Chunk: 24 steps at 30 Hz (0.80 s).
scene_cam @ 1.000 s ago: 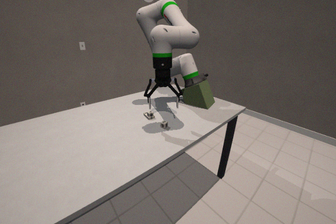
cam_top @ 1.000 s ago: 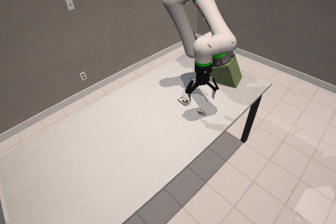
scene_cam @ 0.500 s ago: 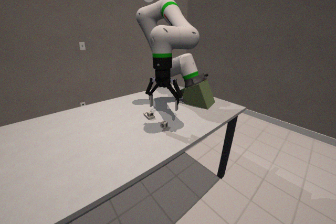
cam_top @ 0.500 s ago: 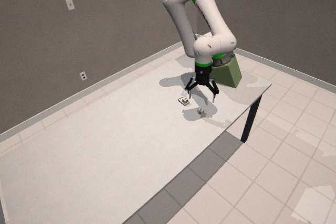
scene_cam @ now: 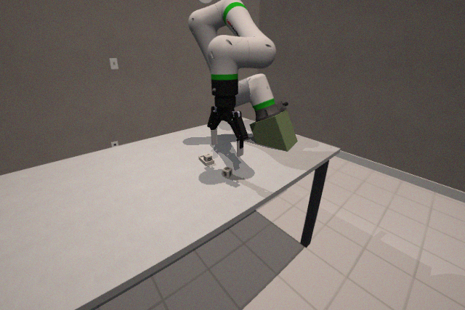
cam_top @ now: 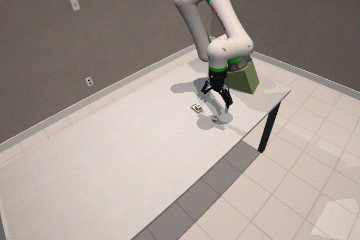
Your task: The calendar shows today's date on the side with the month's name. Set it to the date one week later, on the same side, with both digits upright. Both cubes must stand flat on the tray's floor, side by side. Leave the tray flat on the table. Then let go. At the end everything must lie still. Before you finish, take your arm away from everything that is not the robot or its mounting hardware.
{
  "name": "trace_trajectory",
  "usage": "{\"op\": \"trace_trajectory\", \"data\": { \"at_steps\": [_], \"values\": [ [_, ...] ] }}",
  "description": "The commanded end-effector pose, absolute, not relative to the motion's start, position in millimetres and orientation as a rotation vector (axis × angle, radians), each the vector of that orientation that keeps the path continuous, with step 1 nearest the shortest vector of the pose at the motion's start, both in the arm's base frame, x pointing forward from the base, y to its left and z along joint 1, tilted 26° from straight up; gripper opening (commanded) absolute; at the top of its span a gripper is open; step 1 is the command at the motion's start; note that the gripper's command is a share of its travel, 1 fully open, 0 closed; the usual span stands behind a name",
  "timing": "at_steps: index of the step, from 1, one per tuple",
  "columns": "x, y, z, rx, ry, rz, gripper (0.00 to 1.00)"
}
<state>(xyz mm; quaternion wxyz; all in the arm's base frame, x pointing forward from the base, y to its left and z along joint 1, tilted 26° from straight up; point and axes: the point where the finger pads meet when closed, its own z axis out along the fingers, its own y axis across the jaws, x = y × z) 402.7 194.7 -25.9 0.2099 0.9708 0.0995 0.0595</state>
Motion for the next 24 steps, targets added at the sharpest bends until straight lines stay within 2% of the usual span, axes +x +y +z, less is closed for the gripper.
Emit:
{"op": "trace_trajectory", "data": {
  "at_steps": [1, 24],
  "values": [
    [402.8, 194.7, -26.1, 2.715, 0.045, 0.231, 1.0],
    [403.1, 193.6, -27.4, 2.64, -0.841, 0.412, 1.0]
  ]
}}
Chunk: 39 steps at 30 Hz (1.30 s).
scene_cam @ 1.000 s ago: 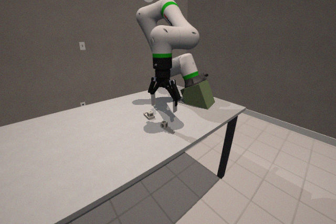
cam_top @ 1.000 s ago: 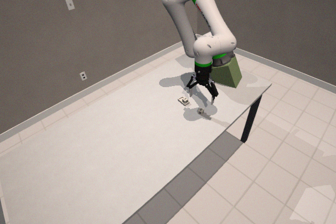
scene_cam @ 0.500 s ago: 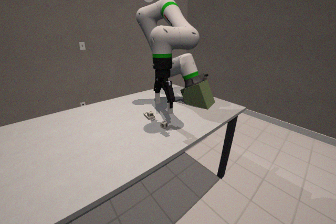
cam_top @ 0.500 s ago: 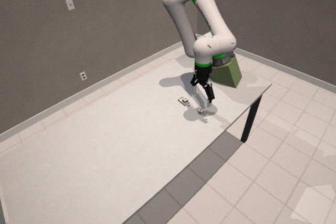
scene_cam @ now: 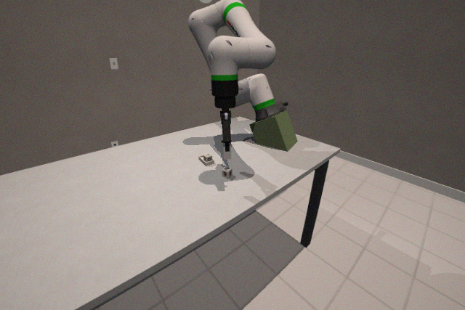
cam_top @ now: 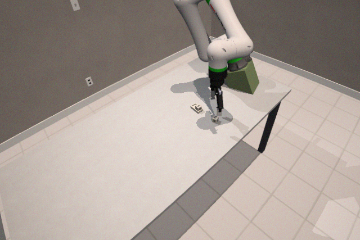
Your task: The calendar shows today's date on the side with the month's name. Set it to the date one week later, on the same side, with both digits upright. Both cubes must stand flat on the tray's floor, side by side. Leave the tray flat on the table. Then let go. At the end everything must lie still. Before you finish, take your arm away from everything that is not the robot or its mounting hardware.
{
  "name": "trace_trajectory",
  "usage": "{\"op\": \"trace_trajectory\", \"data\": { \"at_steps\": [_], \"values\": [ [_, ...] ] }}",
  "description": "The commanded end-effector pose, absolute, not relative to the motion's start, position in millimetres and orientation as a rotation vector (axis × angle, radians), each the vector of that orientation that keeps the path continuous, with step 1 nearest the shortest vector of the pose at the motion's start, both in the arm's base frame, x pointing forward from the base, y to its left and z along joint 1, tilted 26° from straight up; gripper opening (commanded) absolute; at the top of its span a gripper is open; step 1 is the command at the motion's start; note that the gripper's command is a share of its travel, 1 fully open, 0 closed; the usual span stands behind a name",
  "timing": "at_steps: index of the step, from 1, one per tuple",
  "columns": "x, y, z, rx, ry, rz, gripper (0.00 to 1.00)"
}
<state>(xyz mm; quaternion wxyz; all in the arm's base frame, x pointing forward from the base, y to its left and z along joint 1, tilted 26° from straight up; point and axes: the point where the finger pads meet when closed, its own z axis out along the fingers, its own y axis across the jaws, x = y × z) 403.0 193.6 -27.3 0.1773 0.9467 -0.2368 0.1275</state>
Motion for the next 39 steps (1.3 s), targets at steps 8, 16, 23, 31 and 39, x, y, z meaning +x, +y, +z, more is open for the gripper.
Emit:
{"op": "trace_trajectory", "data": {
  "at_steps": [8, 16, 23, 31, 39],
  "values": [
    [403.3, 193.3, -27.9, 2.546, -1.163, 0.472, 1.0],
    [403.4, 192.9, -28.3, 2.441, -1.424, 0.518, 1.0],
    [403.4, 192.8, -28.5, 2.401, -1.509, 0.532, 1.0],
    [403.4, 192.8, -28.5, 2.398, -1.514, 0.533, 0.29],
    [403.4, 192.8, -28.5, 2.398, -1.514, 0.533, 0.29]
  ]
}}
